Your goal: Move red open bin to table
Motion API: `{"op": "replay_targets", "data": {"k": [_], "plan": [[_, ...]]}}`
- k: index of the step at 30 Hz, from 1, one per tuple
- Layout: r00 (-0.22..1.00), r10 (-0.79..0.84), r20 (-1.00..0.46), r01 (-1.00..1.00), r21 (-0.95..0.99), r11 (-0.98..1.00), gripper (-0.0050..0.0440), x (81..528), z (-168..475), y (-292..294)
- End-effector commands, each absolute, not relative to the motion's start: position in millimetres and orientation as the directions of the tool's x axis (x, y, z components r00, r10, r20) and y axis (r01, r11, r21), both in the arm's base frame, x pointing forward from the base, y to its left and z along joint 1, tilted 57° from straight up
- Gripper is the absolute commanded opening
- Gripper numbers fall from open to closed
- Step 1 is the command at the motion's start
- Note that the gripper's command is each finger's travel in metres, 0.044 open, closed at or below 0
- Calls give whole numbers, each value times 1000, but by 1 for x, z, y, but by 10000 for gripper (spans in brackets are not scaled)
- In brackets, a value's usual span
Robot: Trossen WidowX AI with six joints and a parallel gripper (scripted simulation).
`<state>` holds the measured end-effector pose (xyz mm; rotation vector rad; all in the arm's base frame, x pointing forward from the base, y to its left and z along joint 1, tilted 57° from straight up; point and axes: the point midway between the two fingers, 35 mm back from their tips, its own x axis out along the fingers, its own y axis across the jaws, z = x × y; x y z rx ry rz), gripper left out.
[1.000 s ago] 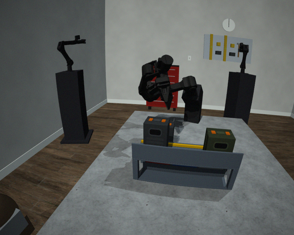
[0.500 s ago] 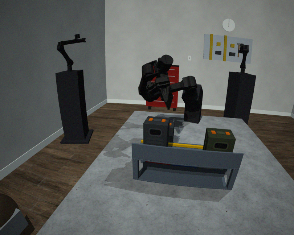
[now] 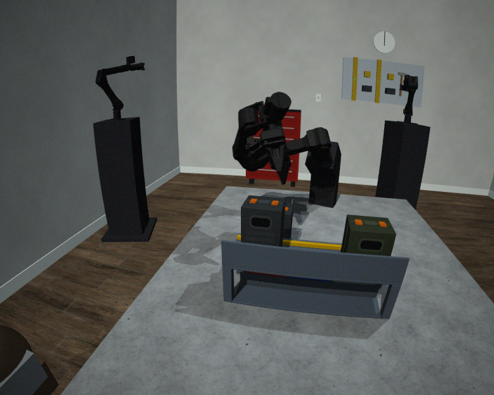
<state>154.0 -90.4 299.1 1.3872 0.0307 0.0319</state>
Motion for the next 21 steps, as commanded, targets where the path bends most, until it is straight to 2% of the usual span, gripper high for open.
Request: {"op": "replay_targets", "data": {"k": [1,2,3,7,19,20,21], "plan": [[971,-101,-218,233,957,176,440,188,273,-108],[971,-101,-218,233,957,176,440,188,273,-108],[999,12,-46,43,981,187,440,161,295,-93],[971,-101,-218,233,957,172,440,188,273,-108],[971,-101,-218,233,957,172,440,188,273,-108],[999,12,-46,43,982,184,440,161,295,-93],[996,-16,-90,91,979,182,440,167,289,-97]]}}
